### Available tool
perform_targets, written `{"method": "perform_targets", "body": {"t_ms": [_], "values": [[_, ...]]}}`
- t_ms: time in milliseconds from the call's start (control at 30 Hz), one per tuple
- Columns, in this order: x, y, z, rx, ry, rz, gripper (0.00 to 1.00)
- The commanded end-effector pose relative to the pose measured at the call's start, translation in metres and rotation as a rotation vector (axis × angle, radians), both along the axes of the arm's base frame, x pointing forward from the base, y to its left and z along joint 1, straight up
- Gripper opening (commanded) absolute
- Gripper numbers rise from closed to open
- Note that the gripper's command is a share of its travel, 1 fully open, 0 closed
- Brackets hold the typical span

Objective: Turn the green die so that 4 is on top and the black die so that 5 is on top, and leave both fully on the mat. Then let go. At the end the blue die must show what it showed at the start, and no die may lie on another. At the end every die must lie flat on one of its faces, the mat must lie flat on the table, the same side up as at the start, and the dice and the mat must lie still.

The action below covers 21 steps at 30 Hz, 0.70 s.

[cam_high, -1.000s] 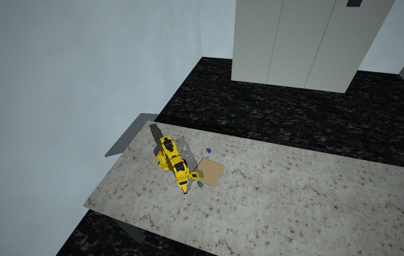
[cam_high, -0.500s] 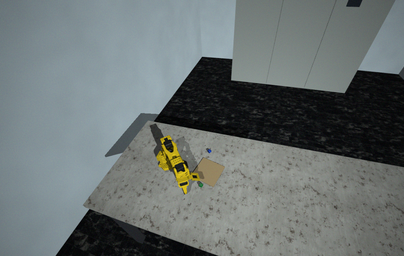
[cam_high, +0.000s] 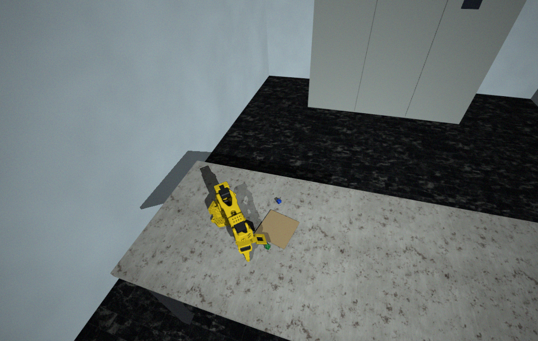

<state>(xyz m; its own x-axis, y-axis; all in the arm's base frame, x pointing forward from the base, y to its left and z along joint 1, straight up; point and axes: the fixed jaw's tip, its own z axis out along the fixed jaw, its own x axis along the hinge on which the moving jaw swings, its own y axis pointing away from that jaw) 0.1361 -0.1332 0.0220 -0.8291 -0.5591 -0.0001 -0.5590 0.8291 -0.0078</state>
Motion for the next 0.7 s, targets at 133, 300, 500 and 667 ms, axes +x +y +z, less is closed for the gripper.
{"method": "perform_targets", "body": {"t_ms": [133, 300, 500, 667], "values": [[0.0013, -0.0028, -0.0049, -0.017, -0.019, 0.003, 0.25], [0.0011, -0.0026, -0.0077, -0.017, -0.019, 0.003, 0.25], [0.0011, -0.0026, -0.0083, -0.017, -0.019, 0.003, 0.25], [0.0011, -0.0026, -0.0082, -0.017, -0.019, 0.003, 0.25]]}}
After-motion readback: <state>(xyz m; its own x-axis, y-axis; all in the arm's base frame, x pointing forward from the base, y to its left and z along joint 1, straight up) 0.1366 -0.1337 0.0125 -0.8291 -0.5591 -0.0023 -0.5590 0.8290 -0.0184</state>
